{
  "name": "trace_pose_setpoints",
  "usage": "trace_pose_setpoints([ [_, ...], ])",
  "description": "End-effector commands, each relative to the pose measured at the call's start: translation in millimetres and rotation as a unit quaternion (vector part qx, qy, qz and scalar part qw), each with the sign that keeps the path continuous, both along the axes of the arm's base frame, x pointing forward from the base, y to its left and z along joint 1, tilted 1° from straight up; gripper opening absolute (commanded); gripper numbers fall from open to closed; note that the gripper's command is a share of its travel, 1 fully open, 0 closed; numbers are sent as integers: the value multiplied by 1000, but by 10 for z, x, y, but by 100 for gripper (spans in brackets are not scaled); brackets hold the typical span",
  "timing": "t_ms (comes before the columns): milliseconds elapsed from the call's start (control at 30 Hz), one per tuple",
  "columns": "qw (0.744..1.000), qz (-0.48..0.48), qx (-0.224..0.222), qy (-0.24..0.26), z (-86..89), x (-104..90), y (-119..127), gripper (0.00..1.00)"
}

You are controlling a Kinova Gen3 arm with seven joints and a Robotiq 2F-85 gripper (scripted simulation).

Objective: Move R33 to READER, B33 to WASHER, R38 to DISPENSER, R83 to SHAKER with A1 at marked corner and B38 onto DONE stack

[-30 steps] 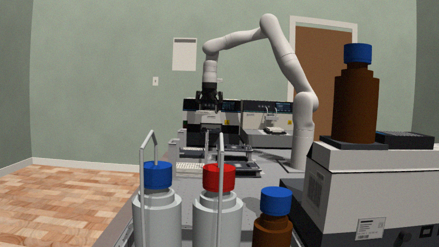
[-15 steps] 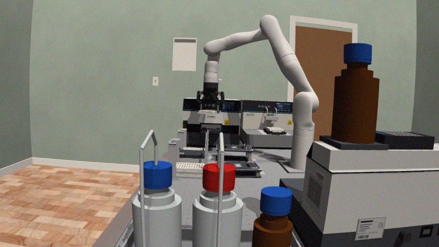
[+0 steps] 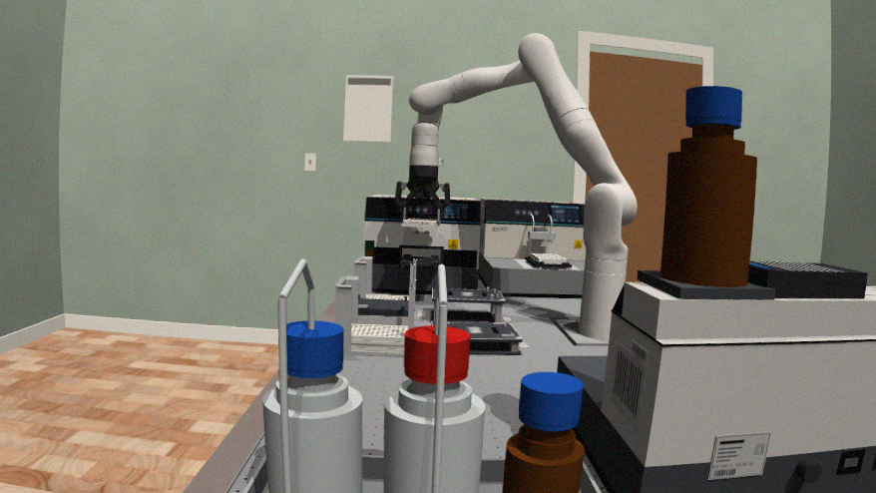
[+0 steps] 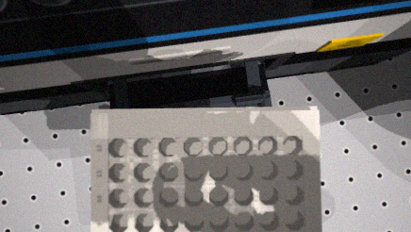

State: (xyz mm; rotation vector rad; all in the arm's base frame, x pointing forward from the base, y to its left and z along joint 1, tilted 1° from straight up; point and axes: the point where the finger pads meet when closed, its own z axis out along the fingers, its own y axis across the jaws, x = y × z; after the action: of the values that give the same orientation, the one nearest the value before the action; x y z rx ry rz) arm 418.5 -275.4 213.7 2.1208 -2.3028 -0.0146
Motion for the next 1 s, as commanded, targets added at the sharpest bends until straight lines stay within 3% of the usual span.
trace_pose_setpoints([
  [0, 1000, 16, -2, 1, 14, -5, -35, 94],
  [333, 998, 66, -1, 1, 15, -7, -34, 94],
  [833, 998, 62, 0, -1, 12, 2, -16, 94],
  [967, 998, 62, -2, 0, -65, -6, -42, 94],
])
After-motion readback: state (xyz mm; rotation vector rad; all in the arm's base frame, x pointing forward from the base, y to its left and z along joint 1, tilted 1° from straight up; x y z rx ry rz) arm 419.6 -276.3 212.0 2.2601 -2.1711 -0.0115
